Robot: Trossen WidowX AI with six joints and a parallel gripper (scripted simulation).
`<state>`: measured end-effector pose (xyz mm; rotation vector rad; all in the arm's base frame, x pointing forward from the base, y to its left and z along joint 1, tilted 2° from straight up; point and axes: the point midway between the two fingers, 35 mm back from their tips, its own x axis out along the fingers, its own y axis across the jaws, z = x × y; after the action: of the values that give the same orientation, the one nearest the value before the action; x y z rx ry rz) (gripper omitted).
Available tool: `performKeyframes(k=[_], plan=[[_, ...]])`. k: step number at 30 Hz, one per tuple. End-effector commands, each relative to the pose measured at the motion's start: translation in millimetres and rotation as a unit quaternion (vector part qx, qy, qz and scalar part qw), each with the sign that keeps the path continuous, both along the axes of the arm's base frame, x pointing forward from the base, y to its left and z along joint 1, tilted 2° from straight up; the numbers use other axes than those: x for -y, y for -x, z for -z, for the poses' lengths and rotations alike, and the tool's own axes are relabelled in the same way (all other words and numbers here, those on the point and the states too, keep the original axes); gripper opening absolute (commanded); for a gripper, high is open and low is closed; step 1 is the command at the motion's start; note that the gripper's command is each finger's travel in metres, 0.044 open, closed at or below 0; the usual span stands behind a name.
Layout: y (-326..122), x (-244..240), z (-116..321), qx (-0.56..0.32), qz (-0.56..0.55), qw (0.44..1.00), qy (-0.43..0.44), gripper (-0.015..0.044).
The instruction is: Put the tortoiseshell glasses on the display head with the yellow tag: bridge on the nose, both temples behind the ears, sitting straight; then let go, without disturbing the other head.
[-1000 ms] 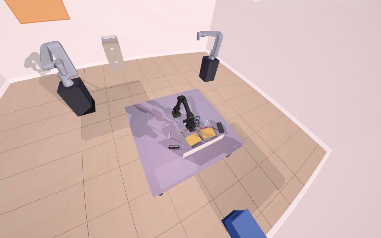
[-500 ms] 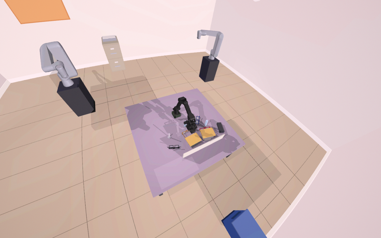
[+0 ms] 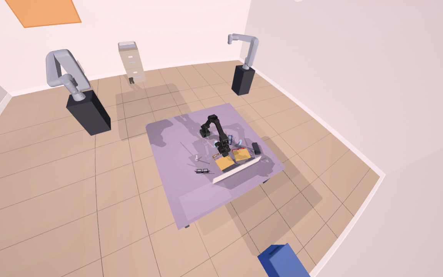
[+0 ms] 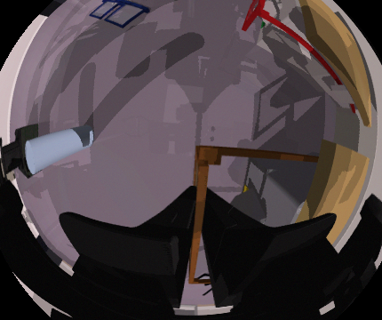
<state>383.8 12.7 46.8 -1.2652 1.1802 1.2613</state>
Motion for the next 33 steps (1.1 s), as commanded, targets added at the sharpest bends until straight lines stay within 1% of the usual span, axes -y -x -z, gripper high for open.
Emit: performKeyframes(k=[1,19,33], plan=[[-7.7,-1.3,-0.2,0.001,0.003,1.0,-0.002,0.0],[-30.0,-2.8,-0.7,0.002,0.003,1.0,-0.002,0.0],[-33.4,-3.1,-0.1,0.002,0.003,1.0,-0.002,0.0]])
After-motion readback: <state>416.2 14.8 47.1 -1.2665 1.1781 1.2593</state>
